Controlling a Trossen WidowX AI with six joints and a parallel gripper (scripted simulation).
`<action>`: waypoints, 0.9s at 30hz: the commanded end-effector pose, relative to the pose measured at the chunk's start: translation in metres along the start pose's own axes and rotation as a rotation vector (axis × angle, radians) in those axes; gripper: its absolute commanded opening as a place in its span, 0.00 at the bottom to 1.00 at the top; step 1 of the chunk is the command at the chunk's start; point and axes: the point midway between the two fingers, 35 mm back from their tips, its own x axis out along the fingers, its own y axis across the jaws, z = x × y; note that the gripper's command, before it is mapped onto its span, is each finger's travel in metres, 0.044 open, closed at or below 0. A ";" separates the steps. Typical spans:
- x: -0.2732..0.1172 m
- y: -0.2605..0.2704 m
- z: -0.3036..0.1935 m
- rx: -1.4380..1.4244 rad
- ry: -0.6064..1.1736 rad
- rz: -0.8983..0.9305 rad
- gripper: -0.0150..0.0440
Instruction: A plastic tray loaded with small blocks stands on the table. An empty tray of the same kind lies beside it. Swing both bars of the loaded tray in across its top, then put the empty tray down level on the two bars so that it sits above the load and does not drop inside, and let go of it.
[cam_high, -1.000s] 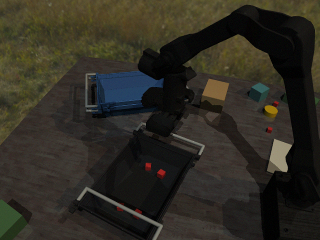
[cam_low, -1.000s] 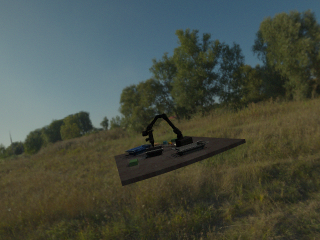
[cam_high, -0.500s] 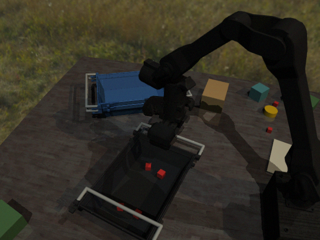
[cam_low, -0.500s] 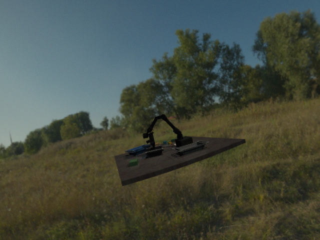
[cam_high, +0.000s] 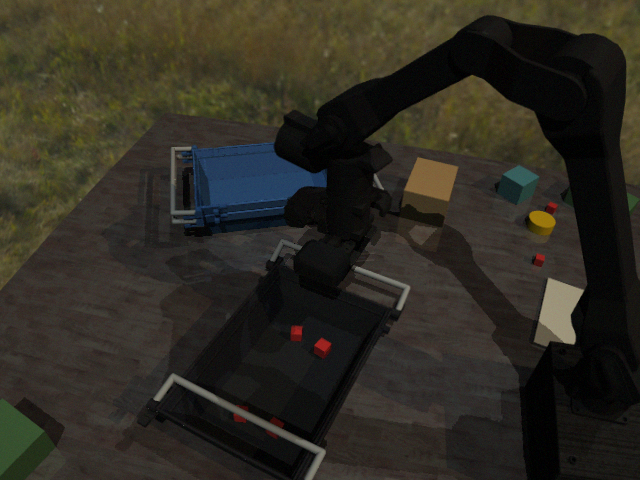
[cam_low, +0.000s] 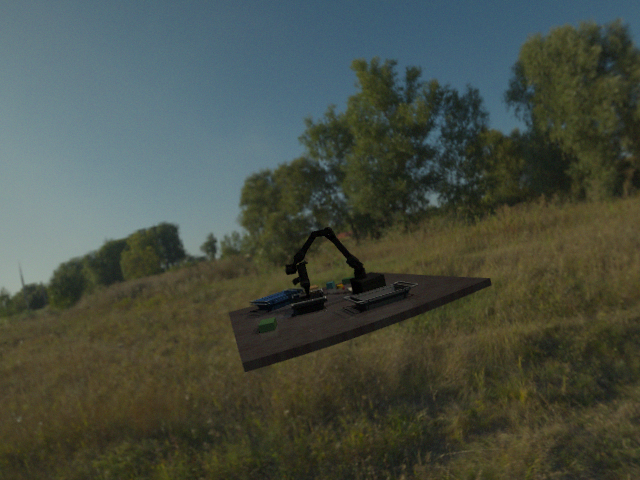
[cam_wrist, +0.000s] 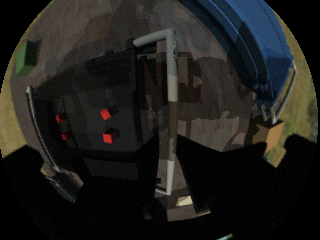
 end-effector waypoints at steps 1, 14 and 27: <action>-0.011 0.016 0.003 -0.010 -0.011 0.010 0.40; -0.005 0.059 0.002 -0.010 -0.011 0.014 0.40; -0.032 0.066 0.006 -0.010 -0.011 0.015 0.40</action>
